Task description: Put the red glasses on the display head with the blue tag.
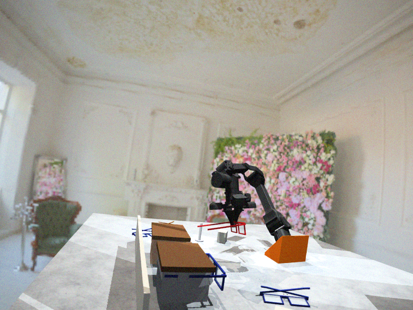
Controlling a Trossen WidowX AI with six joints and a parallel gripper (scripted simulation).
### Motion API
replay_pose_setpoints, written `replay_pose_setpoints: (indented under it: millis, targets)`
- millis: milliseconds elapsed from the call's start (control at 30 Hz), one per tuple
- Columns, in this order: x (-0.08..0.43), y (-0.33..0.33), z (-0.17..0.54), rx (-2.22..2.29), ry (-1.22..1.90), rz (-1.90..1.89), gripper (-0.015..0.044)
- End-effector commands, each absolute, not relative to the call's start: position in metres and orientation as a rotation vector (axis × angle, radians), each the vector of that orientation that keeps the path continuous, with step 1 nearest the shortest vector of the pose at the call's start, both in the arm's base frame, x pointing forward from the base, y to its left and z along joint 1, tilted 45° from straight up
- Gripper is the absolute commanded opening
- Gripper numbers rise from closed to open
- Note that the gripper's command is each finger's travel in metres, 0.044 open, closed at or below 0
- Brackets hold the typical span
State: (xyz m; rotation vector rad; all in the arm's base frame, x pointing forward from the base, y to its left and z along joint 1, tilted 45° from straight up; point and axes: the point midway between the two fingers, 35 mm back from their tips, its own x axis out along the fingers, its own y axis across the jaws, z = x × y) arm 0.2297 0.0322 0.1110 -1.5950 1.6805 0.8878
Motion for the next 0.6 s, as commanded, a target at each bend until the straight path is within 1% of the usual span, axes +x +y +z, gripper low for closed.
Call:
replay_pose_setpoints:
  millis: [0, 233, 567]
  targets:
    - [0.235, 0.043, 0.102, -1.658, 1.702, 0.820, 0.0000]
    - [0.240, 0.064, 0.089, -1.772, 1.701, 0.693, 0.0000]
    - [0.240, 0.060, 0.084, -1.859, 1.600, 0.636, 0.0000]
